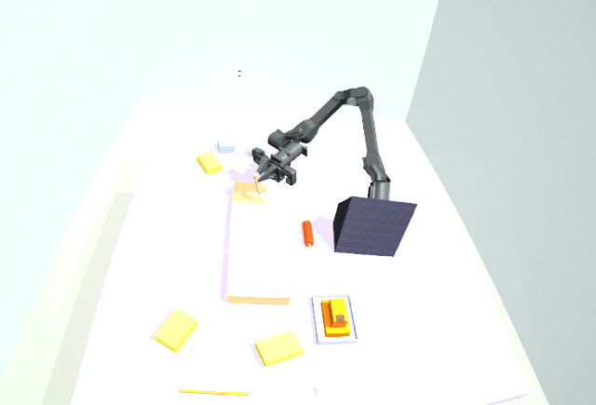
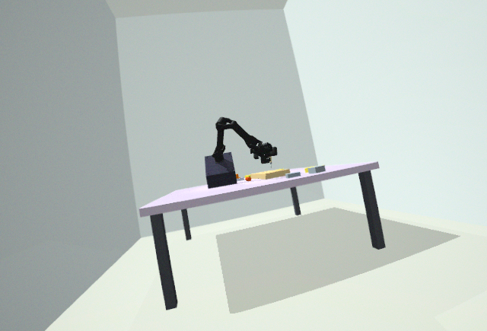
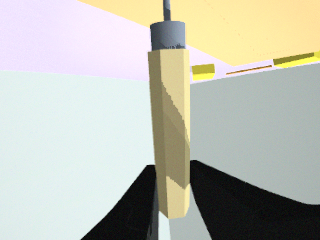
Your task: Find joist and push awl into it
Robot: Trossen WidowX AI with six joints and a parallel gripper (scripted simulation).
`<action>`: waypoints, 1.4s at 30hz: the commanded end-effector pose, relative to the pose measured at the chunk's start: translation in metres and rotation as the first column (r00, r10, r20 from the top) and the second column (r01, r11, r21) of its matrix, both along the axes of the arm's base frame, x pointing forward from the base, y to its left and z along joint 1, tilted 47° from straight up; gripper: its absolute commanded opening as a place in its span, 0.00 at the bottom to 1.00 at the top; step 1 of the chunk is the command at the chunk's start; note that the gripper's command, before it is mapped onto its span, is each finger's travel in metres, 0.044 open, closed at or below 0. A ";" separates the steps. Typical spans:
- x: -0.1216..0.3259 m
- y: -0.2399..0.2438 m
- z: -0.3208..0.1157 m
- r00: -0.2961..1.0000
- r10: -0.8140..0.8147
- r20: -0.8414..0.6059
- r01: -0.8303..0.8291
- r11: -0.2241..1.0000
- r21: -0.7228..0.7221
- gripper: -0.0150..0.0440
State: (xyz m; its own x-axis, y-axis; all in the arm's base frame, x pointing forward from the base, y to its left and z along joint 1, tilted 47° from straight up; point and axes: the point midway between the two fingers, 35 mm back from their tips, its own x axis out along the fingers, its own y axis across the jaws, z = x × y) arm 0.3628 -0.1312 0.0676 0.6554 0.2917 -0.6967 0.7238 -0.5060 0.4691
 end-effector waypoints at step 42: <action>-0.003 -0.028 -0.028 1.000 0.004 0.000 -0.004 1.000 0.004 0.25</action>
